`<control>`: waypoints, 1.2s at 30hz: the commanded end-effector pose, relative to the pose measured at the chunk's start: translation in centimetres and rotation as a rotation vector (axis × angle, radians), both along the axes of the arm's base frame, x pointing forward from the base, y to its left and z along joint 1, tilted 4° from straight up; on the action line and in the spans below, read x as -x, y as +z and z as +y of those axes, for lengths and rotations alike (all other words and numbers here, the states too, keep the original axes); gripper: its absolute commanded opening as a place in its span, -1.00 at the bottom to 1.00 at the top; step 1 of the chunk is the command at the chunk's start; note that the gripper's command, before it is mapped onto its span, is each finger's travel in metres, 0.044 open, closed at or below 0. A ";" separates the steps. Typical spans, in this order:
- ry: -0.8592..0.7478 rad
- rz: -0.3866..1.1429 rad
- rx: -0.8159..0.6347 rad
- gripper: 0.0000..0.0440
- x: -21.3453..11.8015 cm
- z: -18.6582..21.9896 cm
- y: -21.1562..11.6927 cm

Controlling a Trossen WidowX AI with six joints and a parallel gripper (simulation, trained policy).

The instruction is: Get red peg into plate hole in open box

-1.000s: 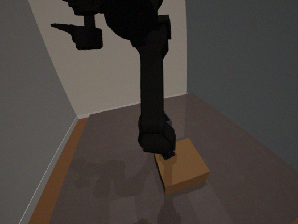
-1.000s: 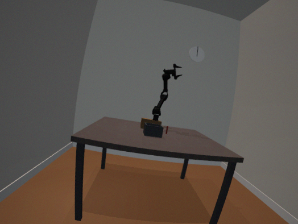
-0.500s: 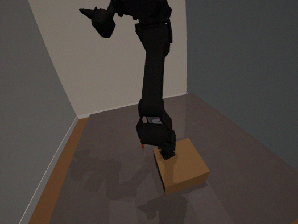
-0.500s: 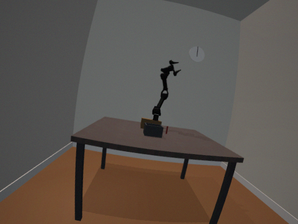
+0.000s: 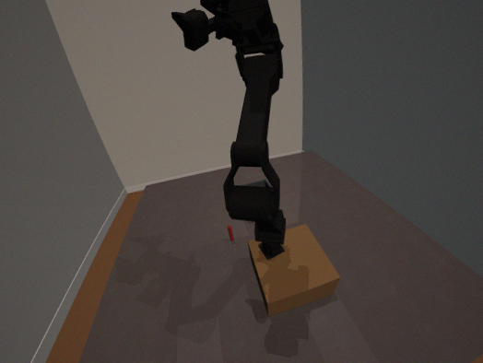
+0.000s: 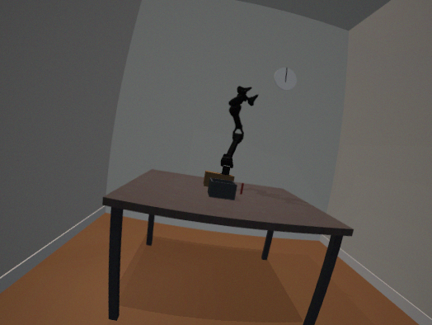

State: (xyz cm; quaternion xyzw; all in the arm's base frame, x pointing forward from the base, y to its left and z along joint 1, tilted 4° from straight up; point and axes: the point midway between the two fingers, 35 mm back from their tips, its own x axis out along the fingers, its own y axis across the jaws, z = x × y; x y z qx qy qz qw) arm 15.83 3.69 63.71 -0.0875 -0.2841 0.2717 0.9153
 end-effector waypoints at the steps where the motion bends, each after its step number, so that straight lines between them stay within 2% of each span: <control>1: 0.005 0.055 -0.097 1.00 -1.7 -1.7 -0.6; 11: 0.024 0.229 -0.397 1.00 -7.0 -6.3 -3.2; 19: 0.038 0.380 -0.628 1.00 -11.6 -8.6 -6.5; 27: 0.028 0.564 -0.832 1.00 -16.3 -8.9 -11.4; 36: -0.039 0.815 -1.005 1.00 -20.6 -7.3 -18.6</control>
